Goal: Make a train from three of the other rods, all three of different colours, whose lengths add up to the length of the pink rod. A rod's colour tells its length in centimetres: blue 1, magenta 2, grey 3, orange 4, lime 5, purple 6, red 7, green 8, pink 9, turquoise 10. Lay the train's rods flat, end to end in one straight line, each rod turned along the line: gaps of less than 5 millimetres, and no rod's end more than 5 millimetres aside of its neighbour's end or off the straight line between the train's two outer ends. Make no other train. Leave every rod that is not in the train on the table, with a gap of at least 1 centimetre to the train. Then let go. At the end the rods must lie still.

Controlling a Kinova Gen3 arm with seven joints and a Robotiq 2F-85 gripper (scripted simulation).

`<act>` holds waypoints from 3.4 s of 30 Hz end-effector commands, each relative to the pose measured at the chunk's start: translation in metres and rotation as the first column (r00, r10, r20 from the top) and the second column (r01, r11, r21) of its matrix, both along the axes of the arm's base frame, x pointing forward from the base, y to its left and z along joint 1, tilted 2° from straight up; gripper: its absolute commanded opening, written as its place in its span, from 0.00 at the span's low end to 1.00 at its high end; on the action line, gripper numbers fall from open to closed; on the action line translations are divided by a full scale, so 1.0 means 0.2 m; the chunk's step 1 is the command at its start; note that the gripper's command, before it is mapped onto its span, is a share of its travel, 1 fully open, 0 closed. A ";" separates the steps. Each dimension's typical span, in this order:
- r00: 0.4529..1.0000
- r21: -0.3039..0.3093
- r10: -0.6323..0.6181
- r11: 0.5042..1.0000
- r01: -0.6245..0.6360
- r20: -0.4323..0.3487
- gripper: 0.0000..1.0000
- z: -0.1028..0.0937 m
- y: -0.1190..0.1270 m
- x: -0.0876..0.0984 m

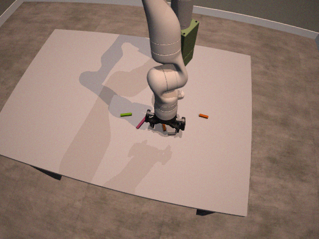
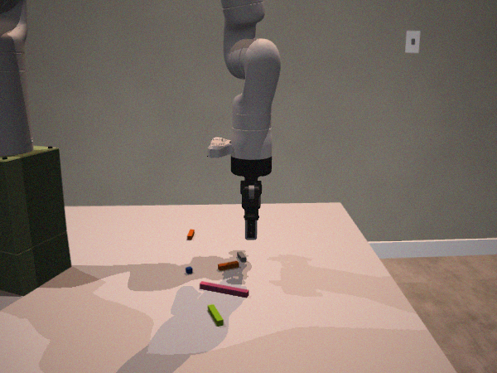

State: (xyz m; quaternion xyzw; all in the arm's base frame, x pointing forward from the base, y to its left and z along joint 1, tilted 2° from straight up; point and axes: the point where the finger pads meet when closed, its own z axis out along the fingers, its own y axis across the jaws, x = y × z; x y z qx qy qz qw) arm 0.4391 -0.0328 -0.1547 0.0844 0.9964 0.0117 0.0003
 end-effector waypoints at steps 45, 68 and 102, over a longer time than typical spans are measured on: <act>1.000 0.005 0.026 1.000 -0.026 0.015 1.00 0.00 0.04 0.03; 1.000 0.005 0.026 1.000 -0.026 0.015 1.00 0.00 0.04 0.03; 1.000 0.006 0.011 1.000 -0.011 0.014 1.00 0.00 0.03 0.02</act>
